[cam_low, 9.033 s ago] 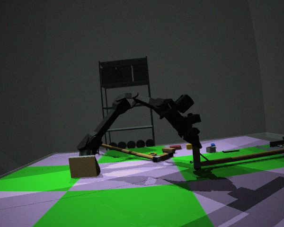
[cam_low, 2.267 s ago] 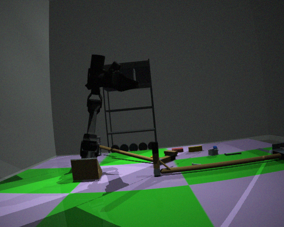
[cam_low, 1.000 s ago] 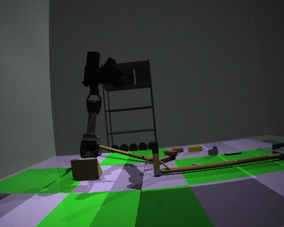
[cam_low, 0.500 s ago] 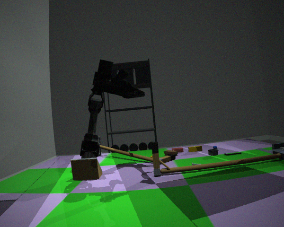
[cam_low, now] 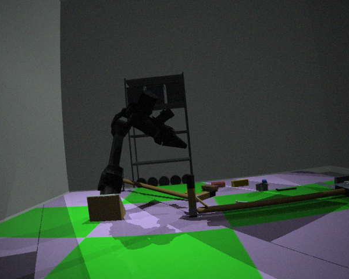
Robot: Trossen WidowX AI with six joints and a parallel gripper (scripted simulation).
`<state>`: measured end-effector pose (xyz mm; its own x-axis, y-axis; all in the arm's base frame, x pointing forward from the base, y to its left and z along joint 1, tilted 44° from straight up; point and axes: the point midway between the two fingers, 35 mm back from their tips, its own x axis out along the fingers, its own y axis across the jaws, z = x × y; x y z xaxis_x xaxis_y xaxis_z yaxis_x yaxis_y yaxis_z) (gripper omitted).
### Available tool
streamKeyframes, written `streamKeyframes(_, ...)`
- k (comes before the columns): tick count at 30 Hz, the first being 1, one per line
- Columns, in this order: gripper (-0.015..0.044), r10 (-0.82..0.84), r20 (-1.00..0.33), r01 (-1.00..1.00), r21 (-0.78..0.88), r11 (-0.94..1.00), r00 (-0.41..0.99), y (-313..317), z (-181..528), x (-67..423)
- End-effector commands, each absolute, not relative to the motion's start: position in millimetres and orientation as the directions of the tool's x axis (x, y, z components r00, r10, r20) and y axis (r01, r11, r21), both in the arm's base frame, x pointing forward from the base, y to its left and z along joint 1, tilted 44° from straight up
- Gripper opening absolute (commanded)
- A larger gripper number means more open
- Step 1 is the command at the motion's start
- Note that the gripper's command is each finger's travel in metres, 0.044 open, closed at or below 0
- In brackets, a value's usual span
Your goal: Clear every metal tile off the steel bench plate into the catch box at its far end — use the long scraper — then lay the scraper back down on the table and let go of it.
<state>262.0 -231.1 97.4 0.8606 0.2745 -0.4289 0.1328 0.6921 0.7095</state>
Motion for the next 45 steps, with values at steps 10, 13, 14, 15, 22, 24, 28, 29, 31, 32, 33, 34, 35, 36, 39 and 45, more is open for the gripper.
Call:
streamKeyframes(10, 0.044, 0.437, -0.581, 0.131, 0.69, 0.712, 0.687, -163.1, 38.0, 264.6)
streamKeyframes(13, 0.044, 0.455, -0.596, 0.127, 0.687, 0.715, 0.662, -155.2, 32.3, 263.4)
streamKeyframes(14, 0.044, 0.455, -0.596, 0.127, 0.687, 0.715, 0.662, -155.2, 32.3, 263.4)
streamKeyframes(15, 0.044, 0.455, -0.596, 0.127, 0.687, 0.715, 0.662, -155.2, 32.3, 263.4)
streamKeyframes(22, 0.044, 0.455, -0.595, 0.124, 0.686, 0.717, 0.663, -165.9, 41.3, 260.2)
streamKeyframes(24, 0.044, 0.455, -0.594, 0.122, 0.686, 0.718, 0.663, -170.6, 45.5, 258.5)
streamKeyframes(28, 0.044, 0.456, -0.593, 0.119, 0.685, 0.719, 0.664, -179.6, 54.3, 254.8)
streamKeyframes(29, 0.044, 0.456, -0.592, 0.118, 0.685, 0.719, 0.665, -181.8, 56.6, 253.8)
streamKeyframes(31, 0.044, 0.456, -0.591, 0.115, 0.685, 0.719, 0.666, -186.1, 61.3, 251.6)
streamKeyframes(32, 0.044, 0.456, -0.59, 0.114, 0.685, 0.719, 0.666, -188.2, 63.7, 250.5)
streamKeyframes(33, 0.044, 0.457, -0.589, 0.113, 0.685, 0.719, 0.667, -190.3, 66.1, 249.4)
streamKeyframes(34, 0.044, 0.457, -0.588, 0.112, 0.686, 0.719, 0.667, -192.0, 68.1, 248.4)
streamKeyframes(35, 0.044, 0.457, -0.588, 0.112, 0.686, 0.719, 0.668, -193.0, 69.3, 247.9)
streamKeyframes(36, 0.044, 0.457, -0.588, 0.111, 0.686, 0.719, 0.668, -193.3, 69.7, 247.7)
streamKeyframes(39, 0.044, 0.457, -0.588, 0.112, 0.686, 0.719, 0.668, -190.6, 66.5, 248.2)
streamKeyframes(45, 0.044, 0.457, -0.588, 0.111, 0.686, 0.719, 0.668, -179.1, 53.7, 249.9)
